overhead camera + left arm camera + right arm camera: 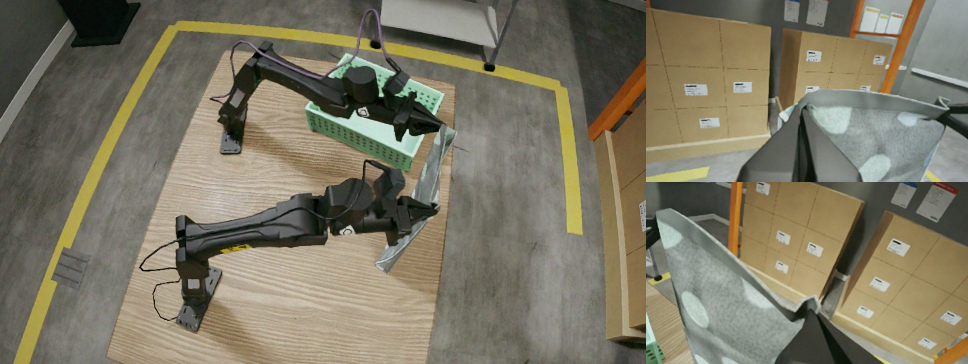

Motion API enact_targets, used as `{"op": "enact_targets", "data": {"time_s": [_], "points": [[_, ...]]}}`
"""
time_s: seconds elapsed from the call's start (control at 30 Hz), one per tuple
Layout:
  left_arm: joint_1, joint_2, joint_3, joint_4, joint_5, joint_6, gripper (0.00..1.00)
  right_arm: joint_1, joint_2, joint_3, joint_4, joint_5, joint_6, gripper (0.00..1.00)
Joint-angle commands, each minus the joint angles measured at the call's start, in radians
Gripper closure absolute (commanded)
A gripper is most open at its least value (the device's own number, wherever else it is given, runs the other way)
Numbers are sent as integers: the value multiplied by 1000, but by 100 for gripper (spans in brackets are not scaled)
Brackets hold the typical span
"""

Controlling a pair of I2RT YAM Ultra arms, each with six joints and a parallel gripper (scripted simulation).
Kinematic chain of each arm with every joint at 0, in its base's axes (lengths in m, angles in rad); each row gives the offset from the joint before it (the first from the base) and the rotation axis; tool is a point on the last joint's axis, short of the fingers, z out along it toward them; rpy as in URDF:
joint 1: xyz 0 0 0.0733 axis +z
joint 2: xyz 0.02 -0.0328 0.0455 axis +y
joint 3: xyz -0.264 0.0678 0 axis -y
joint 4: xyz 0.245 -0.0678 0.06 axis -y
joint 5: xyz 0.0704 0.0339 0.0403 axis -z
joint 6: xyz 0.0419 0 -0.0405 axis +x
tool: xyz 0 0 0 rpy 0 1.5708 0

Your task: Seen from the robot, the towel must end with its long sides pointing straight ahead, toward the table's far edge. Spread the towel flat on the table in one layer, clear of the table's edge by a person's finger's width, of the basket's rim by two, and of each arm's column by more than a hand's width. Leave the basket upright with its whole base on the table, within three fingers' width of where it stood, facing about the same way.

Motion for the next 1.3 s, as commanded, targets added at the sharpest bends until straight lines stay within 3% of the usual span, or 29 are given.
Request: {"op": "enact_targets", "data": {"time_s": [0.0,1.27], "points": [[18,-51,-12,-20,-19,-1,100,-17,-57,-35,71,17,8,100],[18,-56,-6,-2,-19,-1,100,-17,-63,-13,75,17,8,100]]}}
